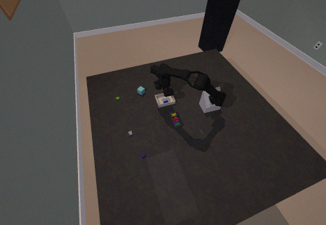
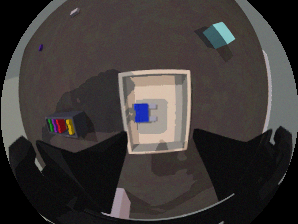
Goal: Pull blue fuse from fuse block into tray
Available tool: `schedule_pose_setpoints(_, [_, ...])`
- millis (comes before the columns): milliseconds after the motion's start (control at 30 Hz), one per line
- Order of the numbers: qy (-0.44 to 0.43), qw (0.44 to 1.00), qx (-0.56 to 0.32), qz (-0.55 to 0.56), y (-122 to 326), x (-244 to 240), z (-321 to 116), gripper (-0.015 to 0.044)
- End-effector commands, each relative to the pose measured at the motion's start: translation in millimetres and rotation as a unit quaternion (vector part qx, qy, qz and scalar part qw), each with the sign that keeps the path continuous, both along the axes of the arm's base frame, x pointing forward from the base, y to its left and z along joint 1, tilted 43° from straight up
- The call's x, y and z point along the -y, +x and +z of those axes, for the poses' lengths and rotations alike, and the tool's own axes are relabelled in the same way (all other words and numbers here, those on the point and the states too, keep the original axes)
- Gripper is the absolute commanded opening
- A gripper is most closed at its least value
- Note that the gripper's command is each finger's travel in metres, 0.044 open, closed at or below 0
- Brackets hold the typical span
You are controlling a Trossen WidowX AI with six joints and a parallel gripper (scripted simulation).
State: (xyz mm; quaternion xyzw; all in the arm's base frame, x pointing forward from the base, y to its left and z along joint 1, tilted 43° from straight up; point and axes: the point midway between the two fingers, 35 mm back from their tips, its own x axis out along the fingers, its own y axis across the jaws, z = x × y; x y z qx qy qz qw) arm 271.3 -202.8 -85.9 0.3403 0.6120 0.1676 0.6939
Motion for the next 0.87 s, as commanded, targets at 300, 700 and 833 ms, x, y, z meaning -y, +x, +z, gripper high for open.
schedule_pose_setpoints(300, [-0.002,1.000,0.002,-0.001,-0.8,6.8,7.5,0.0330])
schedule_pose_setpoints(700, [-0.002,1.000,0.002,-0.001,-0.8,6.8,7.5,0.0330])
schedule_pose_setpoints(833, [-0.002,1.000,0.002,-0.001,-0.8,6.8,7.5,0.0330])
